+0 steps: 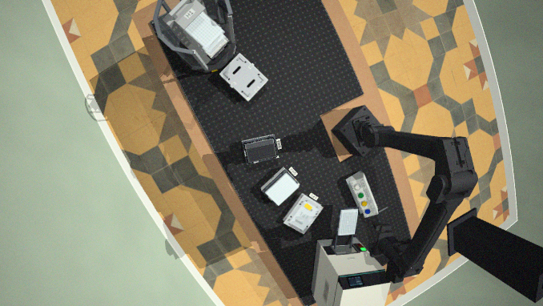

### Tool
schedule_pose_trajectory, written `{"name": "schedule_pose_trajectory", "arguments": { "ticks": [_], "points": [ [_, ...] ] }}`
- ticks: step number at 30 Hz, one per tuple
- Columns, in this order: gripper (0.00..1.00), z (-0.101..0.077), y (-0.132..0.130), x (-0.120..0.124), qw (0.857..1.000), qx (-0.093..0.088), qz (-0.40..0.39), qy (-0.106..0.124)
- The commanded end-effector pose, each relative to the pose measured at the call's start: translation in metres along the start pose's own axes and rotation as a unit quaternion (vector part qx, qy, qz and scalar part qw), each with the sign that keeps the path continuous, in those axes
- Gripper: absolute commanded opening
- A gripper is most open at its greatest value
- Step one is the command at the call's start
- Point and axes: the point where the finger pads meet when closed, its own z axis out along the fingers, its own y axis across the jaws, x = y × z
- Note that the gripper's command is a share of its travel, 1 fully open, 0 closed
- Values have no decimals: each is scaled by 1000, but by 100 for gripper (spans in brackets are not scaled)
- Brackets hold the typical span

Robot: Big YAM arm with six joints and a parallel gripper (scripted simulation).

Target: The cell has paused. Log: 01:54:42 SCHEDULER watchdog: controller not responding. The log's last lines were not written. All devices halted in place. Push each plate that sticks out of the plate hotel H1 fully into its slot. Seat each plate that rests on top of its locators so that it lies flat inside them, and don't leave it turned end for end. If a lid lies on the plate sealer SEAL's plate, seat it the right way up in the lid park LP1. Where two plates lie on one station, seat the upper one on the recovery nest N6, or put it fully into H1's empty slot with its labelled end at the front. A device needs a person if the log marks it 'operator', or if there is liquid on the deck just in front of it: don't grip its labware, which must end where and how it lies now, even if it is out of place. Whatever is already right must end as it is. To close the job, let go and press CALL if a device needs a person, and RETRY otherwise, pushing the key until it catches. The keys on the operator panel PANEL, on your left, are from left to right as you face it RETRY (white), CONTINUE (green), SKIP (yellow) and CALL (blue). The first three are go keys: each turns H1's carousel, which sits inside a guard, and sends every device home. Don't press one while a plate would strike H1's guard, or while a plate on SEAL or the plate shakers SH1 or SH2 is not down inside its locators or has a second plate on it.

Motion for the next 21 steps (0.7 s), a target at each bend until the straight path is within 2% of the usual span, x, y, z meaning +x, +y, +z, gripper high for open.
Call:
{"name": "schedule_pose_trajectory", "arguments": {
  "ticks": [1,17,18,20,21],
  "points": [
    [100,-31,-26,-2,999,39,-1,-7],
    [100,-31,-26,-2,999,39,-1,-7],
    [100,-22,-31,-2,999,39,-1,-7],
    [100,-13,-31,-1,999,35,0,-6],
    [100,3,-17,1,1000,17,-1,-4]
  ]
}}
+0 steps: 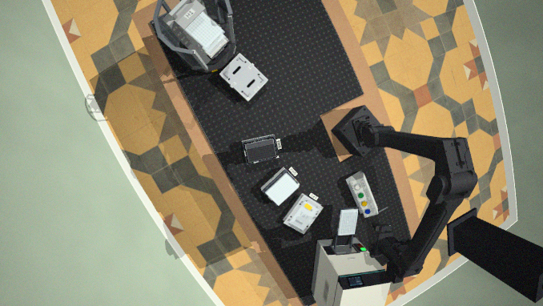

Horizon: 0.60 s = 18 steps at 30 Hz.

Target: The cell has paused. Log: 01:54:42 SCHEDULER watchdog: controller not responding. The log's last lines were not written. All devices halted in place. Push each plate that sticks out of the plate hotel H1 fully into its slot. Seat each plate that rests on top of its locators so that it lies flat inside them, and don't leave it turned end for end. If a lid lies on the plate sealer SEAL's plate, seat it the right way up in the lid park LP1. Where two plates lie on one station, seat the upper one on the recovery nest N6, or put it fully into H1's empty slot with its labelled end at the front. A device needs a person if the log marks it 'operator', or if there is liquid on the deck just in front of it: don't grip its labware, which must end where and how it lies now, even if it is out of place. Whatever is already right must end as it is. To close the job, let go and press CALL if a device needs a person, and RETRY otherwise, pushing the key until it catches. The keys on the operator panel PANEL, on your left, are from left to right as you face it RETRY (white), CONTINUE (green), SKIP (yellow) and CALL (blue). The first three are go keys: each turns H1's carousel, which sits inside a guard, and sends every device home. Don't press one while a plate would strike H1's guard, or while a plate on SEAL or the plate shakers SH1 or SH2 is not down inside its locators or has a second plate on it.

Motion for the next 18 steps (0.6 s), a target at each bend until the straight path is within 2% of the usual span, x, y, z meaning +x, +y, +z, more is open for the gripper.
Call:
{"name": "schedule_pose_trajectory", "arguments": {
  "ticks": [1,7,9,12,13,14,15,16,17,18],
  "points": [
    [100,11,-6,2,1000,2,0,-2],
    [100,26,-6,1,1000,3,-1,-2],
    [100,27,-6,2,1000,9,0,-3],
    [100,30,-6,3,1000,8,1,-3],
    [100,21,-15,1,1000,24,1,-4],
    [100,39,-6,1,1000,4,-1,-2],
    [100,44,-5,2,1000,2,-1,-2],
    [100,44,-5,2,1000,2,0,-2],
    [100,26,-15,-1,1000,19,1,-3],
    [100,26,-15,-1,1000,19,1,-3]
  ]
}}
